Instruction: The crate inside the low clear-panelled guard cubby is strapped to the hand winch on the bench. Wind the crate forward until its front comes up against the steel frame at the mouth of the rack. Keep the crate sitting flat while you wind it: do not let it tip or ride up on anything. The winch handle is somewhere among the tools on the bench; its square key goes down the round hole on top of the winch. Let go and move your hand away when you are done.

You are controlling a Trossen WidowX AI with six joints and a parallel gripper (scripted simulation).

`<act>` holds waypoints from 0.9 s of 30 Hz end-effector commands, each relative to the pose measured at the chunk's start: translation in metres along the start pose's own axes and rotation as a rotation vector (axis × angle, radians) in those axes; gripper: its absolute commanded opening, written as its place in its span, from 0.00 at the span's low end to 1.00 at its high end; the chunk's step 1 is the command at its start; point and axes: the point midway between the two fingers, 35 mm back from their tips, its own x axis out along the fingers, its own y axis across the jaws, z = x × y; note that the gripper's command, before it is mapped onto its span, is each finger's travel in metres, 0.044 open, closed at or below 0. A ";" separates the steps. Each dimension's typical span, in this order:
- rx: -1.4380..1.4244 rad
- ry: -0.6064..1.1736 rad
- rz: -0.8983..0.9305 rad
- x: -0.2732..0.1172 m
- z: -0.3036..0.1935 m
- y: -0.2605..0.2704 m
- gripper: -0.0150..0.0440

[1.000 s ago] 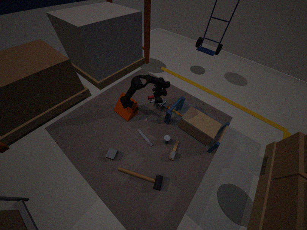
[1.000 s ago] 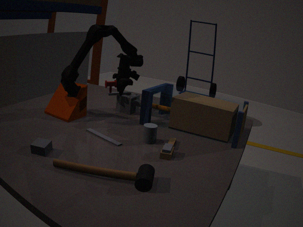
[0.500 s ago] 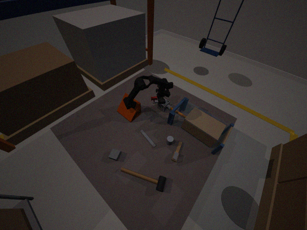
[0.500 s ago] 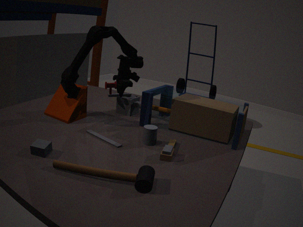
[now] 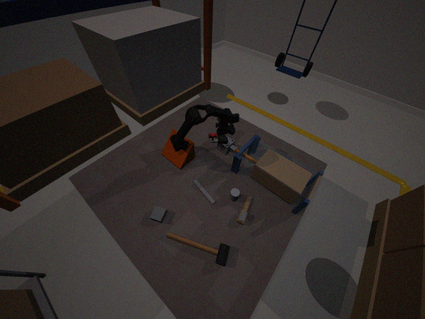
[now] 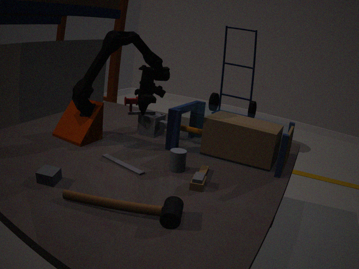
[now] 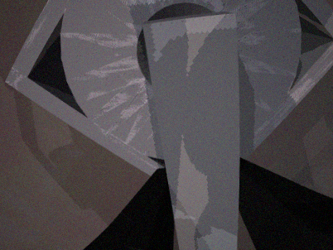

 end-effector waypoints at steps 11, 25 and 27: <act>-0.021 0.003 0.001 0.004 0.001 0.000 0.25; 0.017 0.003 0.004 0.004 0.001 0.001 0.25; 0.017 0.003 0.004 0.004 0.001 0.001 0.25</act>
